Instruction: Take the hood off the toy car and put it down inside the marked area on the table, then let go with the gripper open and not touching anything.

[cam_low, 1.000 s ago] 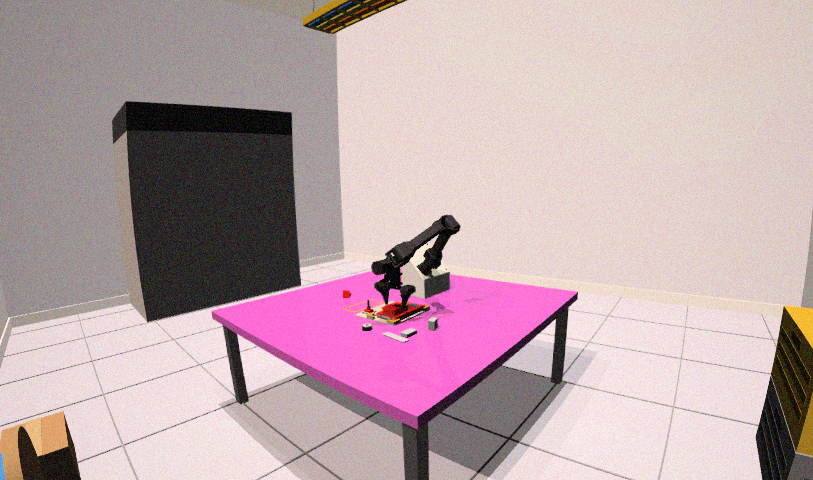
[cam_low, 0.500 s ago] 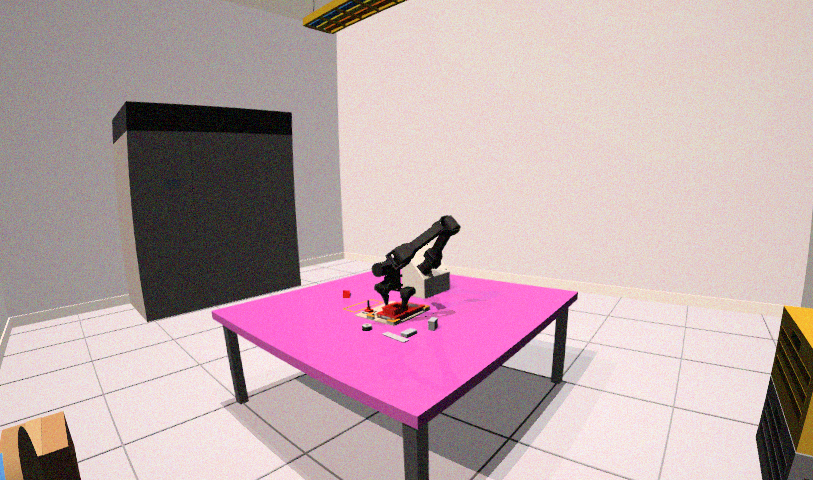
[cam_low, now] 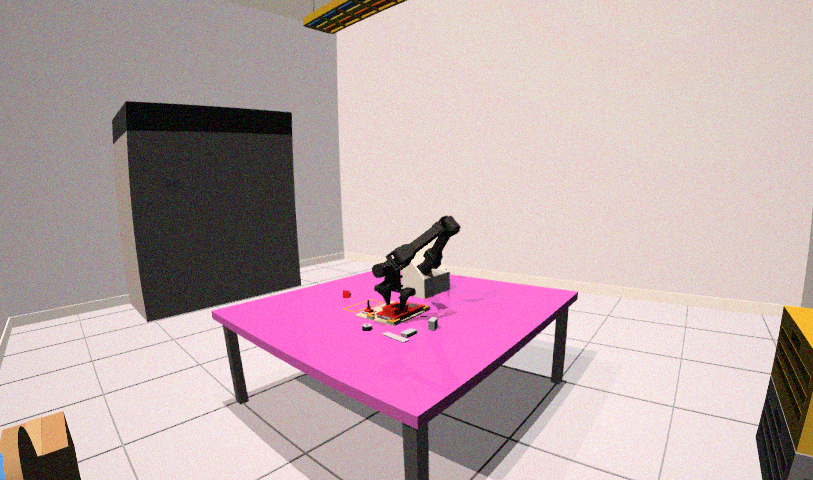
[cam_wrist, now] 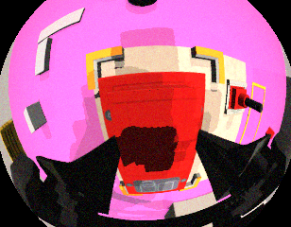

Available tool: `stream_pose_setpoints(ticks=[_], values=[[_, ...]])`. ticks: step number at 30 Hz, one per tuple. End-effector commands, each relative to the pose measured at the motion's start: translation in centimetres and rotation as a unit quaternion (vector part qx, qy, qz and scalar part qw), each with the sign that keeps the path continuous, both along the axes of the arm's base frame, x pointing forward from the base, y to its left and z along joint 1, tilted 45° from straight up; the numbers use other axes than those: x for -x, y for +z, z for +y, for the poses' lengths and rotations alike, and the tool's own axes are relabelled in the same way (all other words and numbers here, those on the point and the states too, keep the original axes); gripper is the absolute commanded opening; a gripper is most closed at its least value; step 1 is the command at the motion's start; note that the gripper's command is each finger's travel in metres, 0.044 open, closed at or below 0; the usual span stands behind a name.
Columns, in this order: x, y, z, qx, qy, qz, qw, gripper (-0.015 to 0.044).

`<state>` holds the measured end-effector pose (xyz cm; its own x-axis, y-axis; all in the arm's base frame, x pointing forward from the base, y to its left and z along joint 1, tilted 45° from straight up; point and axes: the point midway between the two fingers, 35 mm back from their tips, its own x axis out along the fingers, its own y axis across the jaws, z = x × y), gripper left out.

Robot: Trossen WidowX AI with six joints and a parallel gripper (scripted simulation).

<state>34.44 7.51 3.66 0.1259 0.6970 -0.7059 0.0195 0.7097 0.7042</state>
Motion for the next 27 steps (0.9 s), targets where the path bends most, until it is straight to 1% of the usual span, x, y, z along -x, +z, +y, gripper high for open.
stream_pose_setpoints(ticks=[1, 6, 16, 17, 27], values=[[-0.01, 0.04, 0.02, -0.001, 0.0, -0.001, 1.0, 0.0308], [-0.01, 0.04, 0.02, -0.001, 0.0, -0.001, 1.0, 0.0275], [0.03, 0.36, -0.33, -0.001, 0.0, 0.0, 1.0, 0.0012], [0.03, 0.4, -0.38, 0.0, 0.0, 0.0, 1.0, 0.0], [0.09, 0.84, -0.85, 0.0, 0.0, 0.0, 1.0, 0.0]])
